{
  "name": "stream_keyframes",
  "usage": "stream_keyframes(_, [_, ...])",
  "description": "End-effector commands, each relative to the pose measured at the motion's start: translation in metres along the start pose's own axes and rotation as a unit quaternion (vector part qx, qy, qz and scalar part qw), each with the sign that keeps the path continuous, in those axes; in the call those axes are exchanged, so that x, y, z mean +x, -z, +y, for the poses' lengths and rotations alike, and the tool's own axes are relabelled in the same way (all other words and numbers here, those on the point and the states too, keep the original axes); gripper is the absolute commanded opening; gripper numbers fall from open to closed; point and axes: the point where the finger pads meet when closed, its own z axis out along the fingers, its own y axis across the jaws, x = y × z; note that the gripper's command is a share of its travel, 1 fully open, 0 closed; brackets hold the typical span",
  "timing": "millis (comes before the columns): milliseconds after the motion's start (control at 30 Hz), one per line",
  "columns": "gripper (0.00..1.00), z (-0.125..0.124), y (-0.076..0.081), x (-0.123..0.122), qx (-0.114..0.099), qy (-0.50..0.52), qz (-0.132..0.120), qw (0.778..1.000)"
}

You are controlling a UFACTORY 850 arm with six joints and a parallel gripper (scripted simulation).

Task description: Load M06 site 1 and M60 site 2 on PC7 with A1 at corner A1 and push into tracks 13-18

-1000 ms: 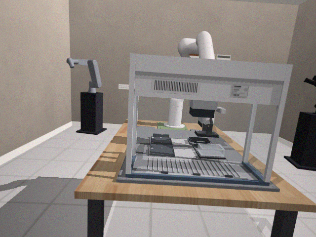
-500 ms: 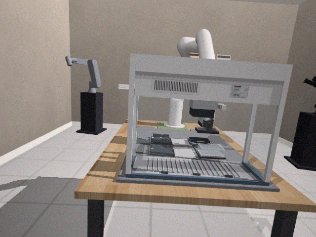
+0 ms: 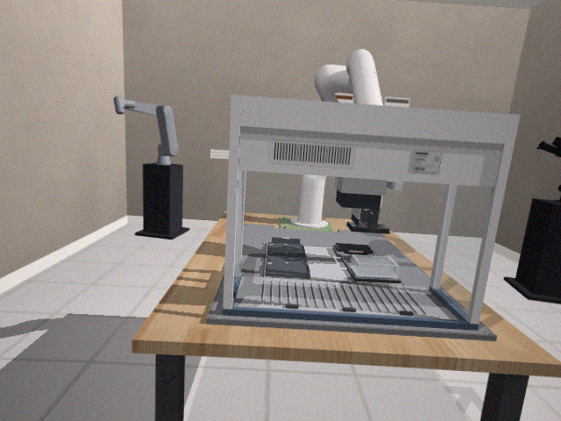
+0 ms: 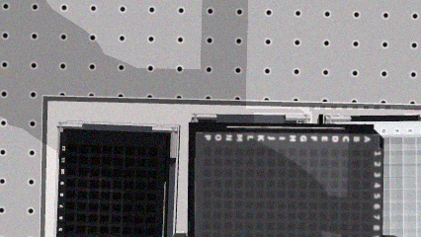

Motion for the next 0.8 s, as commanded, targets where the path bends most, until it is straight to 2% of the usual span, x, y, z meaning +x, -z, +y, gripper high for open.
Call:
stream_keyframes(0, [0.00, 0.001, 0.001, -0.005, -0.001, -0.017, 0.000, 1.000])
stream_keyframes(233, [0.00, 0.002, 0.001, -0.040, -0.001, -0.133, 0.000, 0.991])
stream_keyframes(300, [0.00, 0.002, 0.001, -0.040, -0.001, -0.133, 0.000, 0.991])
stream_keyframes(367, [0.00, 0.002, 0.001, -0.050, -0.001, -0.166, 0.000, 0.986])
stream_keyframes(567, [0.00, 0.003, 0.001, -0.080, -0.001, -0.264, 0.001, 0.965])
stream_keyframes(767, [0.00, 0.004, 0.001, -0.110, -0.001, -0.359, 0.001, 0.934])
